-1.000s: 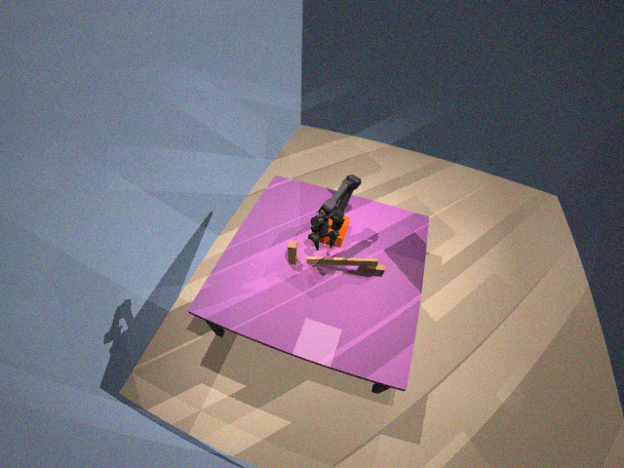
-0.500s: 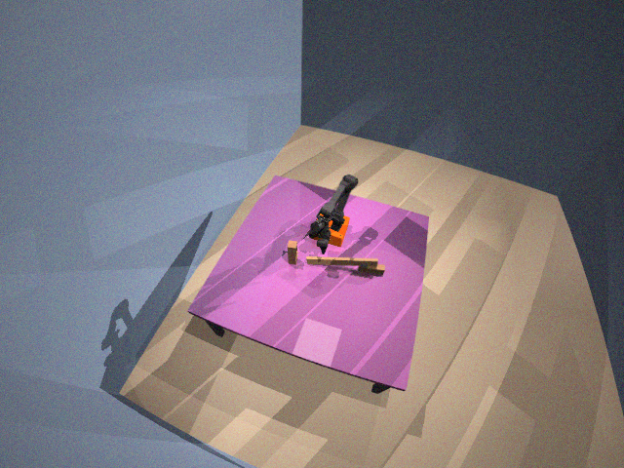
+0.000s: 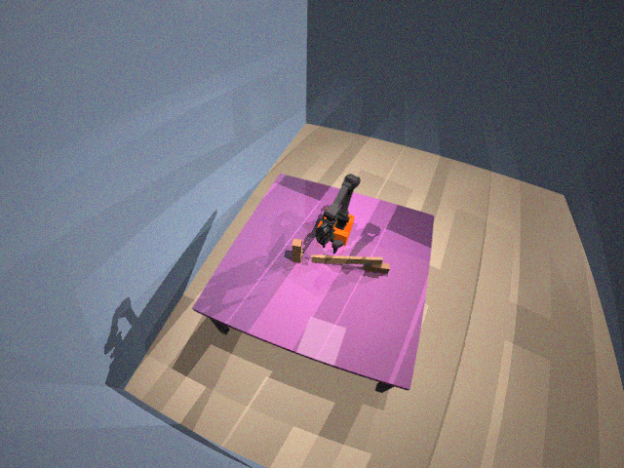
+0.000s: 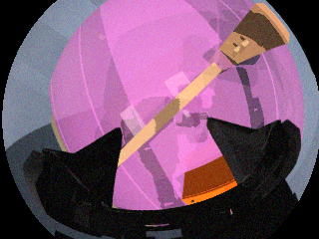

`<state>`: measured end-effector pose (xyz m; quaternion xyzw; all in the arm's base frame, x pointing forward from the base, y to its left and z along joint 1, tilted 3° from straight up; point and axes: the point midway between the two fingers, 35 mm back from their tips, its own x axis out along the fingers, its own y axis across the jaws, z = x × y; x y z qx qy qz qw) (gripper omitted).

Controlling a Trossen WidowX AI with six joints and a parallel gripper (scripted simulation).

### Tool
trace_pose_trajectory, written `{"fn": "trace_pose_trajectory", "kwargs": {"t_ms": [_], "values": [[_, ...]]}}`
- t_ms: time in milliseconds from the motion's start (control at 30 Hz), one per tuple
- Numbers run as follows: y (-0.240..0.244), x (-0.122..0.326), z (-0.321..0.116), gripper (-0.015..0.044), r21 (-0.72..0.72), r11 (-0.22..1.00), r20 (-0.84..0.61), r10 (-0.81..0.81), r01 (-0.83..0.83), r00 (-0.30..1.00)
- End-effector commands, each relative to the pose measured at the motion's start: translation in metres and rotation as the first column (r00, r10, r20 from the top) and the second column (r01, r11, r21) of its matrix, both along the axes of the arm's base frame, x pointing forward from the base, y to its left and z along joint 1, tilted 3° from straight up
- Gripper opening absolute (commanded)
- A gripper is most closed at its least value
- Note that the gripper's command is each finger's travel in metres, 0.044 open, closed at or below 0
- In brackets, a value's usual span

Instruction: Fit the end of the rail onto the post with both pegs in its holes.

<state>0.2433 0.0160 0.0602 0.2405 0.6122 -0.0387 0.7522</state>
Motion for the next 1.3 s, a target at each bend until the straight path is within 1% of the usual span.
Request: {"fn": "trace_pose_trajectory", "kwargs": {"t_ms": [0,200,367,533,733,800,1267], "values": [[0.002,0.010,-0.011,0.0440,-0.243,0.618,-0.047,0.762,-0.747,0.646],[0.004,0.012,-0.016,0.0440,-0.282,0.295,-0.104,0.936,-0.913,0.335],[0.006,0.013,-0.021,0.0440,-0.285,-0.009,-0.154,0.987,-0.959,0.036],[0.007,0.014,-0.025,0.0440,-0.271,-0.308,-0.189,0.946,-0.912,-0.263],[0.008,0.016,-0.030,0.0440,-0.243,-0.623,-0.209,0.782,-0.743,-0.587],[0.008,0.016,-0.030,0.0440,-0.240,-0.663,-0.210,0.749,-0.709,-0.629],[0.007,0.016,-0.031,0.0440,-0.240,-0.663,-0.210,0.749,-0.709,-0.629]]}}
